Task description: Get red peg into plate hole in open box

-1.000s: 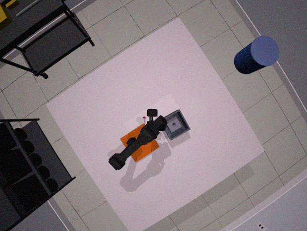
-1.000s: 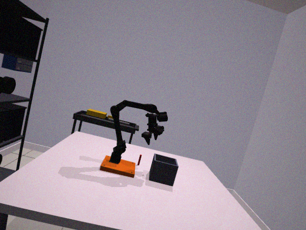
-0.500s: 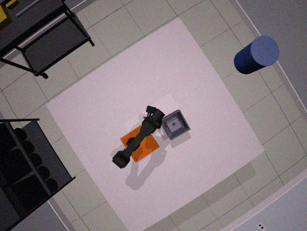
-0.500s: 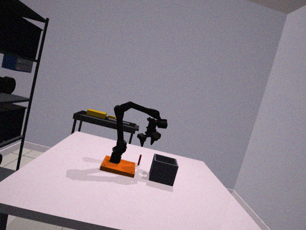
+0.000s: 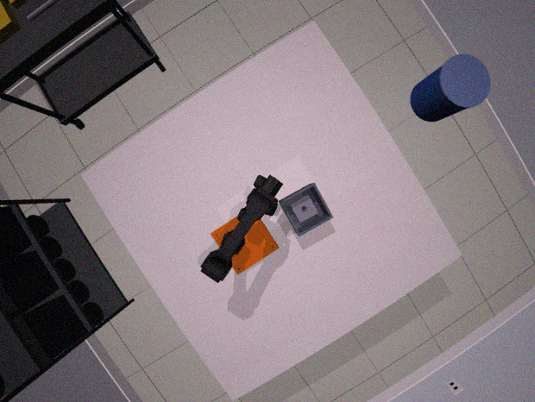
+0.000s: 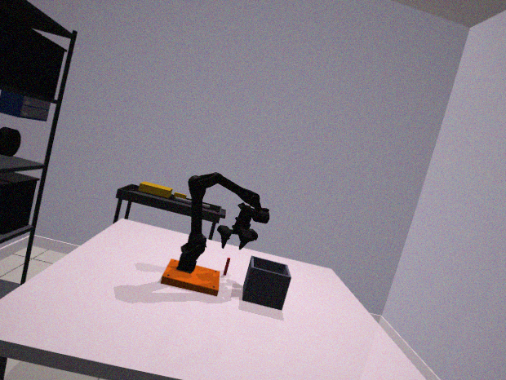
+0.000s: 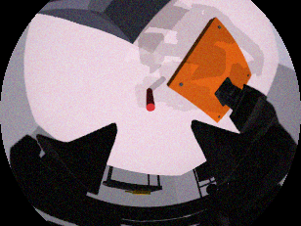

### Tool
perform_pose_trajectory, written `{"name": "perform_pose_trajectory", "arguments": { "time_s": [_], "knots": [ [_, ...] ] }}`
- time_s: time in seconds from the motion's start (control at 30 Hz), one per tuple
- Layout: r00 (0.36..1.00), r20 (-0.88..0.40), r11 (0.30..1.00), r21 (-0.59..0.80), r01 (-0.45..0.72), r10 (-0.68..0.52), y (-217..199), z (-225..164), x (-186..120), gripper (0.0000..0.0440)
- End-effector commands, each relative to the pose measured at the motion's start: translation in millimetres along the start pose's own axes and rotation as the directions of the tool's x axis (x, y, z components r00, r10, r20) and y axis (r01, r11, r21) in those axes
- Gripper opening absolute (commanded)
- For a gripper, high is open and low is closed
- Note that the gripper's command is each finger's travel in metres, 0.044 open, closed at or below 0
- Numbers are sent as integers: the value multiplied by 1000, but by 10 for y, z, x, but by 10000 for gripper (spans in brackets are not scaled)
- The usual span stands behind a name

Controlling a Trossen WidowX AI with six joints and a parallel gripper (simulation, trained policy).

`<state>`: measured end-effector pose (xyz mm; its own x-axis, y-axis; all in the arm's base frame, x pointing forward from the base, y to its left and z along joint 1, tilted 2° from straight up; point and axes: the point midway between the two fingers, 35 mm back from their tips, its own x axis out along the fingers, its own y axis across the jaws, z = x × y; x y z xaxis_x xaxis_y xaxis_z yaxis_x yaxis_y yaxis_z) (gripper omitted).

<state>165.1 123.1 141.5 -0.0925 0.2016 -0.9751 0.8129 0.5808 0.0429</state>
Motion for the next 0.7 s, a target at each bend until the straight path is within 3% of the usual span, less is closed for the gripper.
{"name": "perform_pose_trajectory", "arguments": {
  "time_s": [0.0, 0.67],
  "knots": [
    [1000, 3, 999, 42, 23, -23, -14, 12, 118, 440],
    [998, -10, 976, 209, 69, -69, -76, 54, 674, 440]
  ]
}}
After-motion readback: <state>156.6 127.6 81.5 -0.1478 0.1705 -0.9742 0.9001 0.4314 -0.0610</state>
